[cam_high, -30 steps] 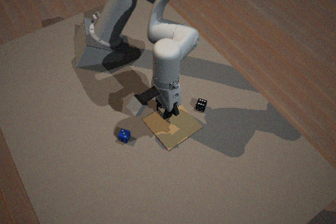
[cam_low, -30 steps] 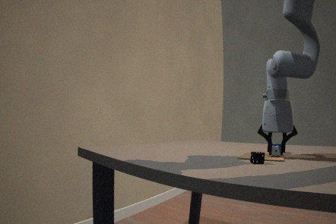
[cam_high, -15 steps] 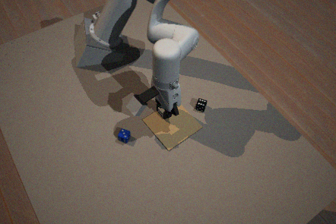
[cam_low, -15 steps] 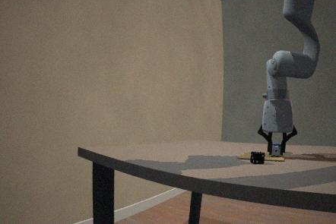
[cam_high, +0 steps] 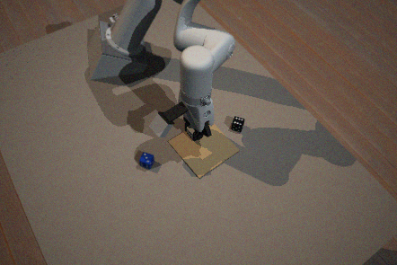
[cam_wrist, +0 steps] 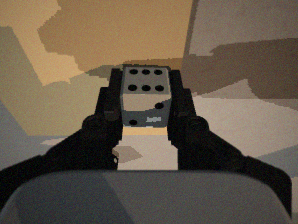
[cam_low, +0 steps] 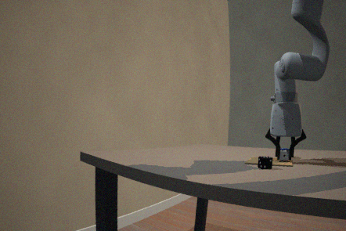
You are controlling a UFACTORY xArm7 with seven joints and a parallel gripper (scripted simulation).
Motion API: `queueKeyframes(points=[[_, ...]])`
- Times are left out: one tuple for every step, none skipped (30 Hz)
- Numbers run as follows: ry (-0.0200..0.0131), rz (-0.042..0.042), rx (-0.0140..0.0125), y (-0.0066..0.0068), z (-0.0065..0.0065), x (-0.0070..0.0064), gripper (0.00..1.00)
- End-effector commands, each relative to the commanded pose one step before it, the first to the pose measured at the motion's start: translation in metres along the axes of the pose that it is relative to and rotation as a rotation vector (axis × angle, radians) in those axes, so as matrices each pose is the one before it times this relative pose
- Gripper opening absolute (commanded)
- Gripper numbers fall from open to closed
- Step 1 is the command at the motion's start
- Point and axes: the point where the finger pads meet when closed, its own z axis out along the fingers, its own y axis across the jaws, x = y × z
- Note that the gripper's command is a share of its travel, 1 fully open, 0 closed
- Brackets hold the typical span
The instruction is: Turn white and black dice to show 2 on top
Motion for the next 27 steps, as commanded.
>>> queueKeyframes(points=[[0.00159,0.00057,0.00274,-0.00108,-0.00085,0.00077,0.27],[0.0,0.0,0.0,0.0,0.0,0.0,0.27],[0.0,0.0,0.0,0.0,0.0,0.0,0.27],[0.0,0.0,0.0,0.0,0.00002,0.0,0.27],[0.0,0.0,0.0,0.0,0.00004,0.0,0.27],[0.0,0.0,0.0,0.0,0.00008,0.0,0.27],[0.0,0.0,0.0,0.0,0.00011,0.0,0.27],[0.0,0.0,0.0,0.0,0.00015,0.0,0.27],[0.0,0.0,0.0,0.0,0.00019,0.0,0.27],[0.0,0.0,0.0,0.0,0.00022,0.0,0.27],[0.0,0.0,0.0,0.0,0.00025,0.0,0.27],[0.0,0.0,0.0,0.0,0.00028,0.0,0.27],[0.0,0.0,0.0,0.0,0.0,0.0,0.27],[0.0,0.0,0.0,0.0,0.0,0.0,0.27],[0.0,0.0,0.0,0.0,0.00029,0.0,0.27],[0.0,0.0,0.0,0.0,0.0003,0.0,0.27],[0.0,0.0,0.0,0.0,0.0003,0.0,0.27],[0.0,0.0,0.0,0.0,0.00029,0.0,0.27],[0.0,0.0,0.0,0.0,0.00028,0.0,0.27],[0.0,0.0,0.0,0.0,0.00025,0.0,0.27],[0.0,0.0,0.0,0.0,0.00022,0.0,0.27],[0.0,0.0,0.0,0.0,0.00019,0.0,0.27],[0.0,0.0,0.0,0.0,0.00015,0.0,0.27],[0.0,0.0,0.0,0.0,0.00011,0.0,0.27],[0.0,0.0,0.0,0.0,0.00008,0.0,0.27],[0.0,0.0,0.0,0.0,0.00004,0.0,0.27],[0.0,0.0,0.0,0.0,0.00002,0.0,0.27]])
